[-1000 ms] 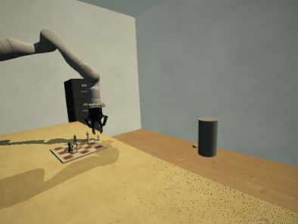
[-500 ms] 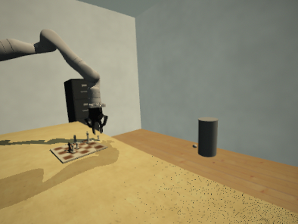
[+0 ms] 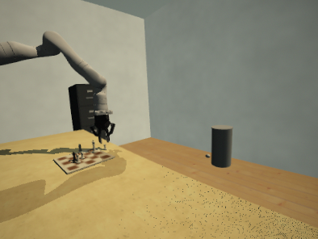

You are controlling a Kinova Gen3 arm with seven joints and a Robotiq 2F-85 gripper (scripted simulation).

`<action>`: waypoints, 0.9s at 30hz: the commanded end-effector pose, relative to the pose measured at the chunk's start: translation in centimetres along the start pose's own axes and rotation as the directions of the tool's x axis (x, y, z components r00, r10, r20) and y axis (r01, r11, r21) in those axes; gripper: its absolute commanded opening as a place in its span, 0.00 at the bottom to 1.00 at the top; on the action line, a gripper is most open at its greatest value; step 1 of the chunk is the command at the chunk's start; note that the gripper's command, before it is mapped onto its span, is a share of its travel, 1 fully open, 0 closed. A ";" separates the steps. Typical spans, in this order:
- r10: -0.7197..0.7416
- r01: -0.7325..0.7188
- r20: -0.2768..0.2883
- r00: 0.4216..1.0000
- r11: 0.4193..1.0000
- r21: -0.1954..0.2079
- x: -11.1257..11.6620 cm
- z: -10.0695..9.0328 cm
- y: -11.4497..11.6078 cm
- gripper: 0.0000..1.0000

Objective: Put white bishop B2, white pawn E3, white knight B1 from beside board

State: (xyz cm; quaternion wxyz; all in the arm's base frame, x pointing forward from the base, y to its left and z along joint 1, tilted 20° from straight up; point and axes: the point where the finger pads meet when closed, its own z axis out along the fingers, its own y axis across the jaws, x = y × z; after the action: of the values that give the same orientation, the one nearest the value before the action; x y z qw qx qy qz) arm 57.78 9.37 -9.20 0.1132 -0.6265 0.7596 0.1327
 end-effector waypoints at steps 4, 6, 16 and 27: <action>0.000 0.000 0.000 1.000 1.000 0.002 0.0 -0.1 -0.1 0.34; 0.000 0.000 0.000 1.000 1.000 0.002 0.0 -0.1 -0.1 0.34; 0.000 0.000 0.000 1.000 1.000 0.002 0.0 -0.1 -0.1 0.34; 0.000 0.000 0.000 1.000 1.000 0.002 0.0 0.9 -0.1 0.34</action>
State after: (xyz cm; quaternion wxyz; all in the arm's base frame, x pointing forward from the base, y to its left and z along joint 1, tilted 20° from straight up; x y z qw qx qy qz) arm 57.90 9.66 -9.86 0.1145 -0.6265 0.7596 0.1319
